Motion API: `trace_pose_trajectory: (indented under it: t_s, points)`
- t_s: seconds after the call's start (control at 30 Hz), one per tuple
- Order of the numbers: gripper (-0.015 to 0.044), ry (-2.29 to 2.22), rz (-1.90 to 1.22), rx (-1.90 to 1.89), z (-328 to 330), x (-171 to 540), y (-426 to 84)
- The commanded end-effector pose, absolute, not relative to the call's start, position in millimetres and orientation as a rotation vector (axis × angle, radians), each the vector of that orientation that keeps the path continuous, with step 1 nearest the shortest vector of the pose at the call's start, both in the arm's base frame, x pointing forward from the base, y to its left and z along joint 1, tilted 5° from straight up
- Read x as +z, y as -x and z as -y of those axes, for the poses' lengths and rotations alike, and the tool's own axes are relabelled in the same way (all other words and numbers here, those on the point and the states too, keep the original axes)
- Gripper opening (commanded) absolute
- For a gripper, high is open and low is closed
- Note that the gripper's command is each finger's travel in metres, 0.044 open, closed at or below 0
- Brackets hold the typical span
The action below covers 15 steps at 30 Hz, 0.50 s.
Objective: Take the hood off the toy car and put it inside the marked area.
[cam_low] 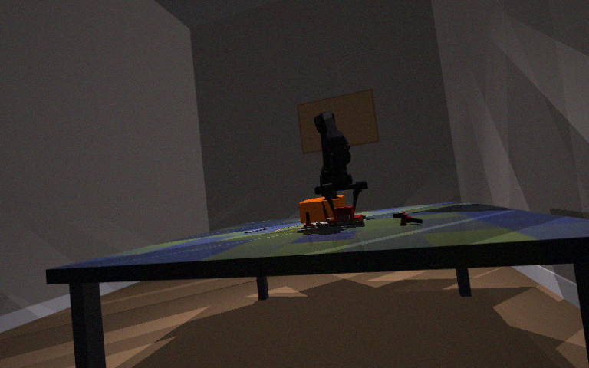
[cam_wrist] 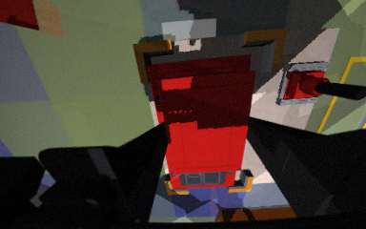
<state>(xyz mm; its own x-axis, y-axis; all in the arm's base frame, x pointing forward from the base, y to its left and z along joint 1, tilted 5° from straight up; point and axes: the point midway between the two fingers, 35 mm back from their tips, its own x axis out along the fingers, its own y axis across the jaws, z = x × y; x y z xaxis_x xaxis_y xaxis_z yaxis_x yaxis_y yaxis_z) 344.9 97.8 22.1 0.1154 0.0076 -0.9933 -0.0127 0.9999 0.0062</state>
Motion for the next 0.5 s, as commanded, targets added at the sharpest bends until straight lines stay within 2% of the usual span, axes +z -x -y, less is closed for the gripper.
trace_pose_trajectory:
  t_s: [0.0,0.47]
  points:
    - [0.0,0.002,-1.451,0.016,-99,26,-346]
    - [0.0,0.003,-1.45,0.016,-98,37,-345]
